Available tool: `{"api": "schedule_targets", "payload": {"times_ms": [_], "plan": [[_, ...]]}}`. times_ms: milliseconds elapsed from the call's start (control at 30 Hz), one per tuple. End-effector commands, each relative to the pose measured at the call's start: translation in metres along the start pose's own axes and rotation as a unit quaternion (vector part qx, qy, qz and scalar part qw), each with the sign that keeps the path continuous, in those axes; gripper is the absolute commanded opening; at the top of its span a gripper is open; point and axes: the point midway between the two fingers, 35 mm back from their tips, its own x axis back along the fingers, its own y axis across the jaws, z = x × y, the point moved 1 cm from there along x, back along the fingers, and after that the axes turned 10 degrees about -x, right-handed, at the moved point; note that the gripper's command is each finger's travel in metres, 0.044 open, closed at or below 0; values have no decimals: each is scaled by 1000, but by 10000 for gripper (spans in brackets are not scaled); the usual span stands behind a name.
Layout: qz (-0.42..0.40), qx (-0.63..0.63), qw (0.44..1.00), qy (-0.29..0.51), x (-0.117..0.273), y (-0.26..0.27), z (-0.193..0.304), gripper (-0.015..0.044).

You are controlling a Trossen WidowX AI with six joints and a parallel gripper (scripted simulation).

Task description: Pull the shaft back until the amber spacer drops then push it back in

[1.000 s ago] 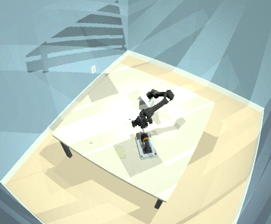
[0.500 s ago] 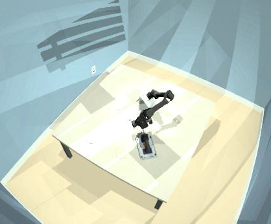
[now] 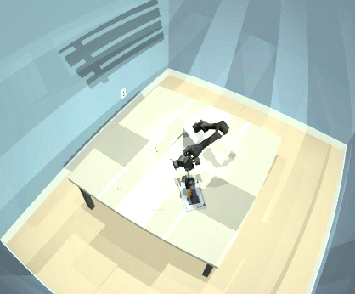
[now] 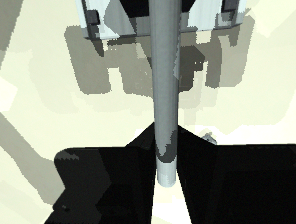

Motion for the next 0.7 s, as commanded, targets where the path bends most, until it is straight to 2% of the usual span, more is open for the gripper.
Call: {"api": "schedule_targets", "payload": {"times_ms": [0,667], "plan": [[0,0,1000,0,0,0,0,0],[0,1,1000,2,0,0,-3,0]]}}
